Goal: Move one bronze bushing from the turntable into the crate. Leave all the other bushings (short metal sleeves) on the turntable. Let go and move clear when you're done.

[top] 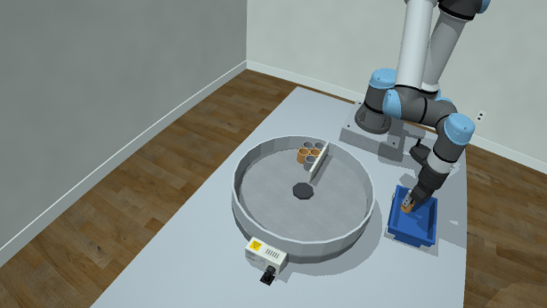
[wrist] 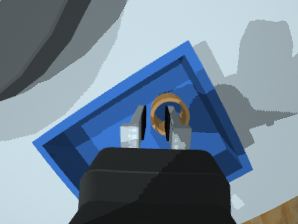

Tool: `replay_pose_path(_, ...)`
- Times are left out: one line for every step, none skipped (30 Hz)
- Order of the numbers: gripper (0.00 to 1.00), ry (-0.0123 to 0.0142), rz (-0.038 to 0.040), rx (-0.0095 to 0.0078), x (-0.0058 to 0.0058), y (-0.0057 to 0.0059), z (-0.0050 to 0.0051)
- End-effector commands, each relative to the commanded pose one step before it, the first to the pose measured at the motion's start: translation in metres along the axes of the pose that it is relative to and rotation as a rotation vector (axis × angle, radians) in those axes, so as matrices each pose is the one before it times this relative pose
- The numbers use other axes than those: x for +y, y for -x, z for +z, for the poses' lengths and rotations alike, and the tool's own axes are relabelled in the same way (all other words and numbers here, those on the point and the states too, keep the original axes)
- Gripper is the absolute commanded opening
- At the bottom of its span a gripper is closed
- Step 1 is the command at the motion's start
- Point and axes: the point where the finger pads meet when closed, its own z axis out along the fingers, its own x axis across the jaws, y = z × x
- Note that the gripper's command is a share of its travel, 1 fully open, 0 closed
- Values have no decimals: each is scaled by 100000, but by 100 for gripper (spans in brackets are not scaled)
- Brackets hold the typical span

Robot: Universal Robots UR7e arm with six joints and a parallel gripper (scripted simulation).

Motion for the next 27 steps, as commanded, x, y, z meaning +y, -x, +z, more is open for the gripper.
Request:
replay_pose_path(47, 106, -2, -96, 38, 0, -434)
replay_pose_path(47, 0, 0, 0, 2, -8, -115)
replay_pose_path(47, 0, 0, 0, 0, 0, 0)
replay_pose_path(47, 0, 0, 0, 0, 0, 0)
replay_pose_path(47, 0, 0, 0, 0, 0, 0)
replay_pose_path(47, 0, 0, 0, 0, 0, 0)
replay_pose_path(47, 0, 0, 0, 0, 0, 0)
replay_pose_path(47, 0, 0, 0, 0, 0, 0)
replay_pose_path(47, 0, 0, 0, 0, 0, 0)
replay_pose_path(47, 0, 0, 0, 0, 0, 0)
replay_pose_path(47, 0, 0, 0, 0, 0, 0)
replay_pose_path(47, 0, 0, 0, 0, 0, 0)
replay_pose_path(47, 0, 0, 0, 0, 0, 0)
replay_pose_path(47, 0, 0, 0, 0, 0, 0)
replay_pose_path(47, 2, 0, -2, 2, -8, -108)
replay_pose_path(47, 0, 0, 0, 2, -8, -115)
replay_pose_path(47, 0, 0, 0, 2, -8, -115)
replay_pose_path(47, 0, 0, 0, 2, -8, -115)
replay_pose_path(47, 0, 0, 0, 2, -8, -115)
replay_pose_path(47, 0, 0, 0, 0, 0, 0)
replay_pose_path(47, 0, 0, 0, 0, 0, 0)
replay_pose_path(47, 0, 0, 0, 0, 0, 0)
replay_pose_path(47, 0, 0, 0, 0, 0, 0)
replay_pose_path(47, 0, 0, 0, 0, 0, 0)
replay_pose_path(47, 0, 0, 0, 0, 0, 0)
replay_pose_path(47, 0, 0, 0, 0, 0, 0)
replay_pose_path(47, 0, 0, 0, 0, 0, 0)
